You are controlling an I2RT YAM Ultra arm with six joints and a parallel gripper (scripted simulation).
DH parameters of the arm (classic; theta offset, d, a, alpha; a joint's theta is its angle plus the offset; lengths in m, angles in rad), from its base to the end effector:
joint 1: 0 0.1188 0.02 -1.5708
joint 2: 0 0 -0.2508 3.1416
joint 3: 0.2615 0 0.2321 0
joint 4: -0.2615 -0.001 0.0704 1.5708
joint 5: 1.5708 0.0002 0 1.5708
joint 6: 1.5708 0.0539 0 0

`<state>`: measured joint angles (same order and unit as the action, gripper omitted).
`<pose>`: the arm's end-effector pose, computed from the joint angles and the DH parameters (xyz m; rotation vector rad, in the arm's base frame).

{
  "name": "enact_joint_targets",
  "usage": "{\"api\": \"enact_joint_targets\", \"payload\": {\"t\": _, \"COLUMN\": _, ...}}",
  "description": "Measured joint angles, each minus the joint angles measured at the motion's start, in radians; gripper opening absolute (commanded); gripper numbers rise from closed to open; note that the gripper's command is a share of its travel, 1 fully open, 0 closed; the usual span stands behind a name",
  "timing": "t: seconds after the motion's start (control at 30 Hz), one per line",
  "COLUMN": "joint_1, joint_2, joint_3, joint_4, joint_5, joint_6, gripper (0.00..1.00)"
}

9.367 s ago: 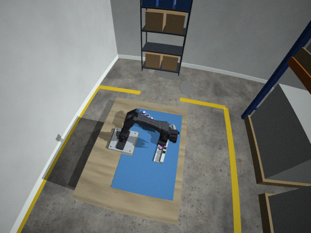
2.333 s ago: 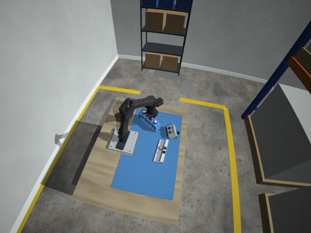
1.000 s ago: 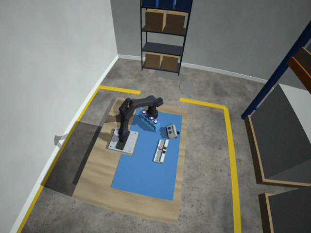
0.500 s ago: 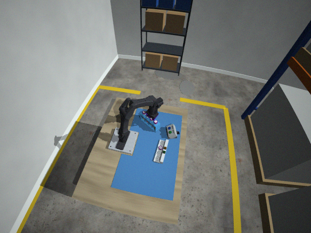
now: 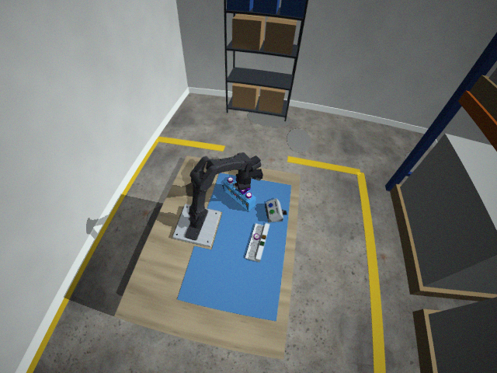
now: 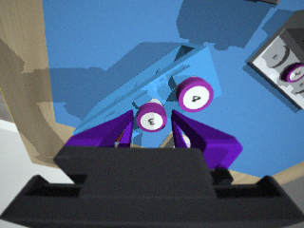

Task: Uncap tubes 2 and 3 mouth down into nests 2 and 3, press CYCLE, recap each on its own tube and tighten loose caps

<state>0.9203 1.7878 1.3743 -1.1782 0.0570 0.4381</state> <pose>0.1837 0.2380 0.2044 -0.7460 3.0303 -0.0897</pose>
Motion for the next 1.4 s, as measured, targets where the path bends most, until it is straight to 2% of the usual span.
{"api": "enact_joint_targets", "payload": {"t": 0.7, "joint_1": 0.004, "joint_2": 0.000, "joint_3": -0.001, "joint_4": 0.000, "joint_5": 0.000, "joint_6": 0.991, "gripper": 0.49}}
{"api": "enact_joint_targets", "payload": {"t": 0.97, "joint_1": 0.004, "joint_2": 0.000, "joint_3": -0.001, "joint_4": 0.000, "joint_5": 0.000, "joint_6": 1.125, "gripper": 0.49}}
{"api": "enact_joint_targets", "payload": {"t": 1.0, "joint_1": 0.004, "joint_2": 0.000, "joint_3": -0.001, "joint_4": 0.000, "joint_5": 0.000, "joint_6": 1.130, "gripper": 0.00}}
{"api": "enact_joint_targets", "payload": {"t": 1.4, "joint_1": 0.004, "joint_2": 0.000, "joint_3": -0.001, "joint_4": 0.000, "joint_5": 0.000, "joint_6": 1.150, "gripper": 0.00}}
